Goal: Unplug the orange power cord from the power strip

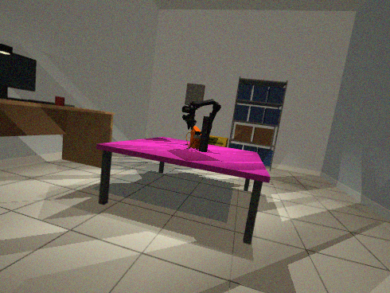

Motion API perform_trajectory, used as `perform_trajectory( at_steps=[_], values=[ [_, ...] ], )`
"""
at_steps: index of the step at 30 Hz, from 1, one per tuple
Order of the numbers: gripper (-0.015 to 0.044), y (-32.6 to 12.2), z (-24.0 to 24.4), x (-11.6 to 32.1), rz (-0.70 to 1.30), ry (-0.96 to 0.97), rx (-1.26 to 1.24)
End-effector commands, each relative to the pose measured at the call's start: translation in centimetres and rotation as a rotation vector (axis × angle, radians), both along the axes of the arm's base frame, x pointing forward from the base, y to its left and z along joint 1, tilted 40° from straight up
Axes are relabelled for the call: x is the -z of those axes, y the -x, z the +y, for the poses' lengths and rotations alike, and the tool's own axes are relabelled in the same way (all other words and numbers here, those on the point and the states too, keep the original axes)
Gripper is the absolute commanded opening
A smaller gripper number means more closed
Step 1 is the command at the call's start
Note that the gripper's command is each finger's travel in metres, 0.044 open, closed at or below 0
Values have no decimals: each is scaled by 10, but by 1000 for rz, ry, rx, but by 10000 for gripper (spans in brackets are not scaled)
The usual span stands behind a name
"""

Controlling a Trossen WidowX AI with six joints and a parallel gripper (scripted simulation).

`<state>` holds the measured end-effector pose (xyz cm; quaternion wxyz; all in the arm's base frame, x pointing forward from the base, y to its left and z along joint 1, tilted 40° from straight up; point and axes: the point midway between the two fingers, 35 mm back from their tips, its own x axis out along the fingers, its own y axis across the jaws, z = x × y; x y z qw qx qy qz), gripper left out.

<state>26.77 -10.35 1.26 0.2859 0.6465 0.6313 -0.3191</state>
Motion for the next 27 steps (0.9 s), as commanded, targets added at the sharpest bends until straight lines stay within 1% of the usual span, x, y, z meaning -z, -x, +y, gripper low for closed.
perform_trajectory(
  at_steps=[1,4,27],
  values=[
    [440,2,-31,16,3,5,6],
    [440,4,-44,24,3,5,5],
    [440,4,-44,24,3,5,5]
  ],
)
